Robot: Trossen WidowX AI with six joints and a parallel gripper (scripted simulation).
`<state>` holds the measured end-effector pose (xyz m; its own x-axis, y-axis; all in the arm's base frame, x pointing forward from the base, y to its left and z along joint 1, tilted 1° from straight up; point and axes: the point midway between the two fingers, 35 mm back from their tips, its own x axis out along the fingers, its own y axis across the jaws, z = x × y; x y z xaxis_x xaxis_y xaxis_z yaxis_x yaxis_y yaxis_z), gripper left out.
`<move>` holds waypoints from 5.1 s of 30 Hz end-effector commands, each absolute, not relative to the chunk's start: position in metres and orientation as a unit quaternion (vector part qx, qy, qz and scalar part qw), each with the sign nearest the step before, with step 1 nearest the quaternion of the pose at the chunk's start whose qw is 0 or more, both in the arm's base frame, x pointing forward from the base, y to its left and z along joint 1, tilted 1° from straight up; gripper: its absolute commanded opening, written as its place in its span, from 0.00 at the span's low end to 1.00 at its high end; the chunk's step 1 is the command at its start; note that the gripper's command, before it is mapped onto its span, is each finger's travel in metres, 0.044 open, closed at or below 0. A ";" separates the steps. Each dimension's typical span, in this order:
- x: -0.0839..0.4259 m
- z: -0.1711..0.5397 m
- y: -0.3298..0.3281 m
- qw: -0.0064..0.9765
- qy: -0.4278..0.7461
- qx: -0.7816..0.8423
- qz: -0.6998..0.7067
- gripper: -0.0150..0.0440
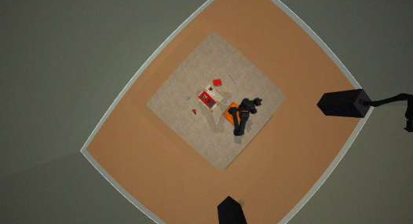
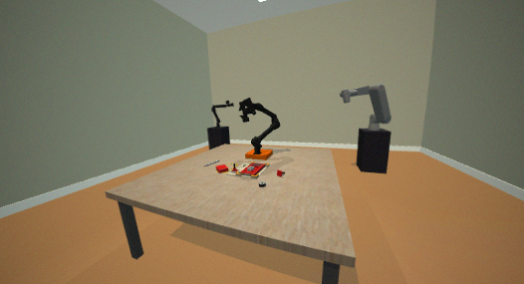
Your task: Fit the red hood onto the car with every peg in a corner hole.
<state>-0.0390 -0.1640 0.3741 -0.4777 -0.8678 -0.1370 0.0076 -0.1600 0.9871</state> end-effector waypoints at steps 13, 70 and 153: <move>0.083 0.336 -0.227 0.570 -0.051 0.301 -0.763 1.00; 0.354 0.076 -0.148 0.642 0.638 -0.306 0.296 1.00; 0.354 0.023 -0.152 0.642 0.638 -0.306 0.296 1.00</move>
<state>0.3539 -0.1522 0.0254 0.0073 -0.0156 -0.9999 -0.7665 0.6421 -0.0156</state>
